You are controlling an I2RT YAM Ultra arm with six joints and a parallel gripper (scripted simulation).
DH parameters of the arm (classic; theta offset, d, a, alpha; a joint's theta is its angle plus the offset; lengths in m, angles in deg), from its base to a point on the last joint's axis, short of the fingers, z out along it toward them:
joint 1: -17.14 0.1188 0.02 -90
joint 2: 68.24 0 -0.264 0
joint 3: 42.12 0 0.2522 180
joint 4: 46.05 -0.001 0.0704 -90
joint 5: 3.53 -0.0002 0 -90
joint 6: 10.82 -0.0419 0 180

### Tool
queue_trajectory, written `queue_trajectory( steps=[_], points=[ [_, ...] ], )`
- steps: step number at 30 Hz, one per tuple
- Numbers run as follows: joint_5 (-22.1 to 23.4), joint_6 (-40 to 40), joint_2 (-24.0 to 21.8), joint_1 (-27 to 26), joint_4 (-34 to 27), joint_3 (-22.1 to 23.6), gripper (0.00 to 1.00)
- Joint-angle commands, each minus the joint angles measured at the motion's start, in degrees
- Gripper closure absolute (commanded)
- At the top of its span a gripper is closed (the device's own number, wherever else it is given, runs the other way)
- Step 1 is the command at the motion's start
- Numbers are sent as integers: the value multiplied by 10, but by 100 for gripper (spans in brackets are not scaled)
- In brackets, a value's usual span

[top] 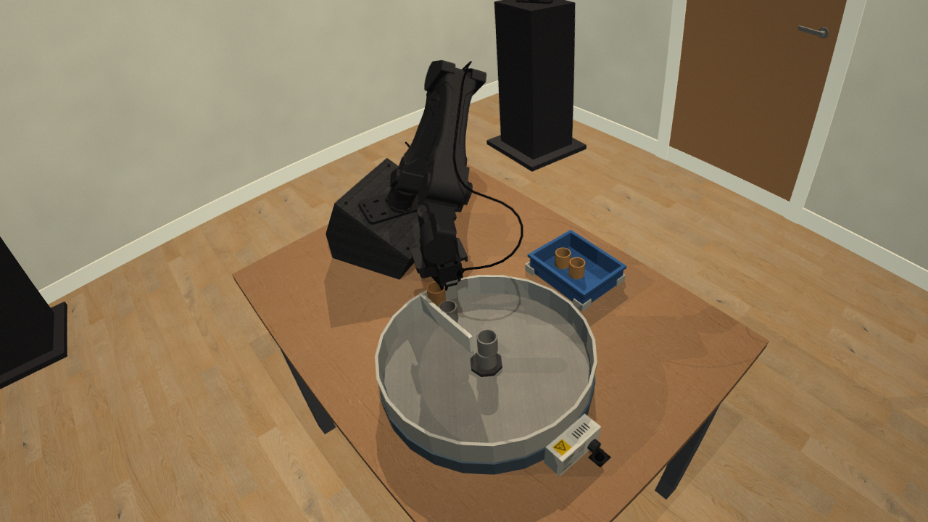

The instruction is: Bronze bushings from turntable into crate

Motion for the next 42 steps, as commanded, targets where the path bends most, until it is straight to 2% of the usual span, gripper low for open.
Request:
queue_trajectory(
  steps=[1,4,12,19,42],
  points=[
    [1,25,-31,-24,-52,-41,100],
    [2,30,-35,-29,-65,-48,100],
    [15,71,-54,-69,-163,-110,100],
    [21,96,-55,-91,-215,-147,100],
    [22,104,-57,-97,-226,-157,100]
  ],
)
